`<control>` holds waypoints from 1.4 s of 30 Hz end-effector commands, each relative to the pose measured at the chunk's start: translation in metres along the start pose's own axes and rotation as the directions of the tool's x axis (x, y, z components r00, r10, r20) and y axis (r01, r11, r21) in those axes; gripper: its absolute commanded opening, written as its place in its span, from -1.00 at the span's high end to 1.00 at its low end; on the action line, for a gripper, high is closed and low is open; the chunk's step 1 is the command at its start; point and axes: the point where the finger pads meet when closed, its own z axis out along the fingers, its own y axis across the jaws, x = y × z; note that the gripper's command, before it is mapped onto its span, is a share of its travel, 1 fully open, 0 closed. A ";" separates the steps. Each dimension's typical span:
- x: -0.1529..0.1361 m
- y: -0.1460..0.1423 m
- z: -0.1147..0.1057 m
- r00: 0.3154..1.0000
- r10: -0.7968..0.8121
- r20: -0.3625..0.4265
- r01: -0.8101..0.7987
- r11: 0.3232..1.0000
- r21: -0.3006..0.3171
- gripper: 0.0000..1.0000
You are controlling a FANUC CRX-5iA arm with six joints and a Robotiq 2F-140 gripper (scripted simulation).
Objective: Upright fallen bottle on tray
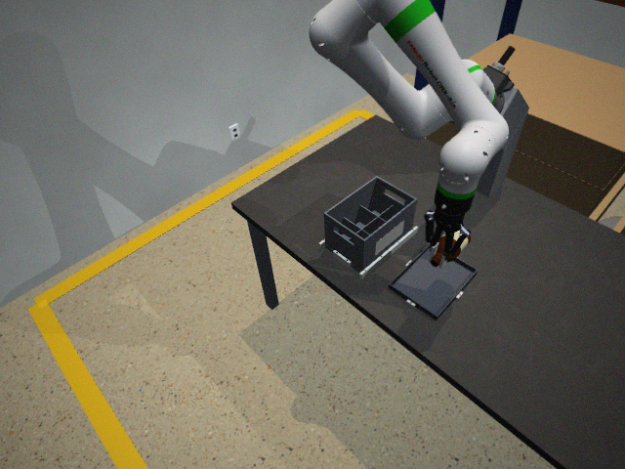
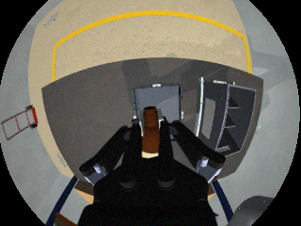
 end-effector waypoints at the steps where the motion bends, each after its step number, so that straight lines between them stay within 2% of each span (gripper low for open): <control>1: 0.000 0.000 0.000 1.000 0.001 0.000 -0.001 1.000 0.000 1.00; 42: 0.000 0.000 0.000 1.000 0.016 0.000 -0.016 1.000 0.000 1.00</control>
